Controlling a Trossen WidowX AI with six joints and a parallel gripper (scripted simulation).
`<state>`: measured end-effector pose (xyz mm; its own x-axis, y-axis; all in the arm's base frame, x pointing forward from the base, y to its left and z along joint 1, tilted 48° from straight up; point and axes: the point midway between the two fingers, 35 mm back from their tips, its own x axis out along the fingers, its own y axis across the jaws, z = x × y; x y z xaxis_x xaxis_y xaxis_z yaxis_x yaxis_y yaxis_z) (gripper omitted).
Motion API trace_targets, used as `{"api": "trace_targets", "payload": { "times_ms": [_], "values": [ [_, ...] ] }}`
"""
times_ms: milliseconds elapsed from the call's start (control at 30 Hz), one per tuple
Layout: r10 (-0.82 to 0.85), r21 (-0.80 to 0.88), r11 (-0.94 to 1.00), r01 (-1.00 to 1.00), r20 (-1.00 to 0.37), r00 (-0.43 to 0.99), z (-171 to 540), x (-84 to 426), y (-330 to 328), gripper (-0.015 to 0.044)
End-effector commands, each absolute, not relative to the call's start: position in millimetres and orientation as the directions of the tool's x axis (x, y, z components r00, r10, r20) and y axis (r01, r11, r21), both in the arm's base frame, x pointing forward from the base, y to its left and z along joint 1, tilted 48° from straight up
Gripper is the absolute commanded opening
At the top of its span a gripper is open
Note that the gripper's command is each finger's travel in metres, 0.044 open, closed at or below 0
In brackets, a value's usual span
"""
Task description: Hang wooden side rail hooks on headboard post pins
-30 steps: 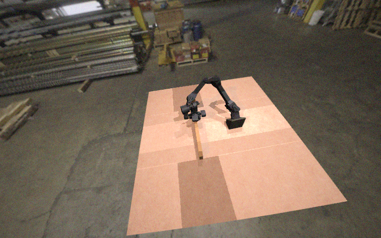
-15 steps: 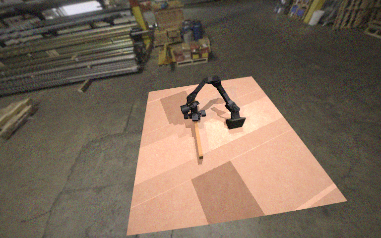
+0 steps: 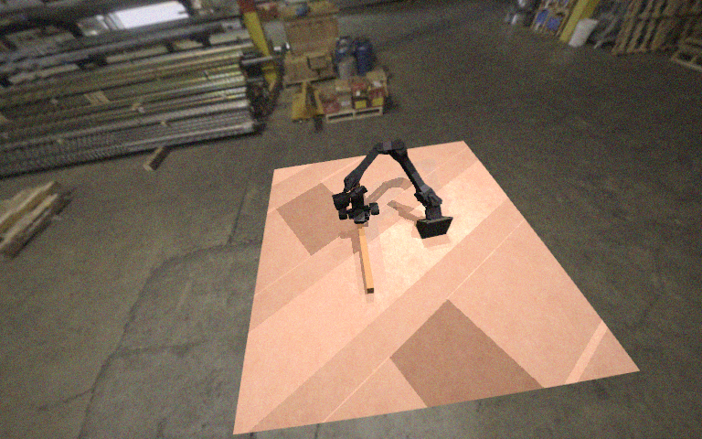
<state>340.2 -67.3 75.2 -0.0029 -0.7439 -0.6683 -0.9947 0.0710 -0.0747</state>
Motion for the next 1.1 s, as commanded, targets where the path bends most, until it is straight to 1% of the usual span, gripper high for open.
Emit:
{"api": "trace_targets", "payload": {
  "times_ms": [0,1067],
  "values": [
    [-0.744,-0.076,0.065,-0.995,-0.668,0.003,77.5,341.3,-66.4,0.0],
    [-0.744,-0.076,0.064,-0.995,-0.668,0.003,79.6,340.8,-69.2,0.0]
  ]
}}
